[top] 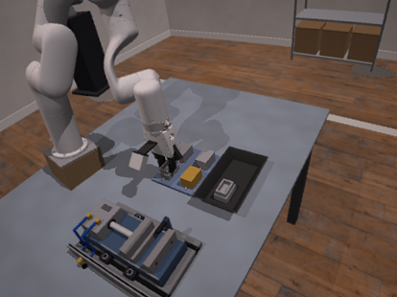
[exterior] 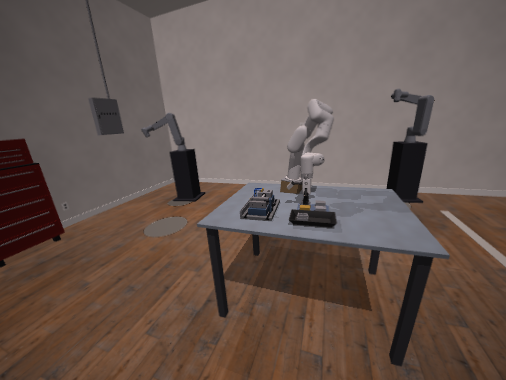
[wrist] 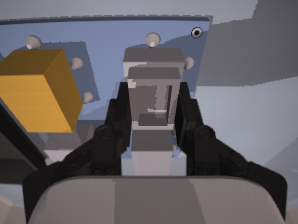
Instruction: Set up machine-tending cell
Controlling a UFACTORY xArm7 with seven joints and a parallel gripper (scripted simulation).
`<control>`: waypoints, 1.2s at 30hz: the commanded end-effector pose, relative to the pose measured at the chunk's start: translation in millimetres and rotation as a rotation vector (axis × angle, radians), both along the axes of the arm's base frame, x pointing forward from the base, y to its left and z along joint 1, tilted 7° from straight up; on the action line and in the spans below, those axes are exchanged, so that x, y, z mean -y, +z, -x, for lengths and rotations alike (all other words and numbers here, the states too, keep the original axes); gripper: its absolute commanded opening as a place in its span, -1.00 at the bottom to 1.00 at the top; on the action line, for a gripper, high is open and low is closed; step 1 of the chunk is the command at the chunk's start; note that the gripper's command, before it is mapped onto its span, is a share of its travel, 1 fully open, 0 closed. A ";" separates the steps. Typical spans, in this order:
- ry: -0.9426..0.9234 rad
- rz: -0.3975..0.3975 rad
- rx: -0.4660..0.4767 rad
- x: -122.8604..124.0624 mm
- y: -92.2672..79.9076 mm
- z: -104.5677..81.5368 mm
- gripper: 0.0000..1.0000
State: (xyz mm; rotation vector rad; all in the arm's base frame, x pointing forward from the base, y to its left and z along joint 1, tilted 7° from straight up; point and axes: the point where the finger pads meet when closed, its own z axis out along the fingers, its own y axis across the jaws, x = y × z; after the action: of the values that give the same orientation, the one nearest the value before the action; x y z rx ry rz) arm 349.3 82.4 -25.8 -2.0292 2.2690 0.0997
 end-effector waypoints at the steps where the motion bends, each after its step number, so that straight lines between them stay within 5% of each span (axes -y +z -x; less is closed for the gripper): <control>1: -0.001 -0.001 0.002 0.0 0.7 -1.1 -1.00; 24: -0.001 -0.001 0.003 1.4 13.6 -0.8 -1.00; 36: -0.001 -0.001 0.003 5.2 46.3 0.2 -1.00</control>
State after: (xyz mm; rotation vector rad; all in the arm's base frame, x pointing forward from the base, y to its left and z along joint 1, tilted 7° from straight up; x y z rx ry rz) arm 349.2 78.8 5.1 -2.0236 2.2599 0.1077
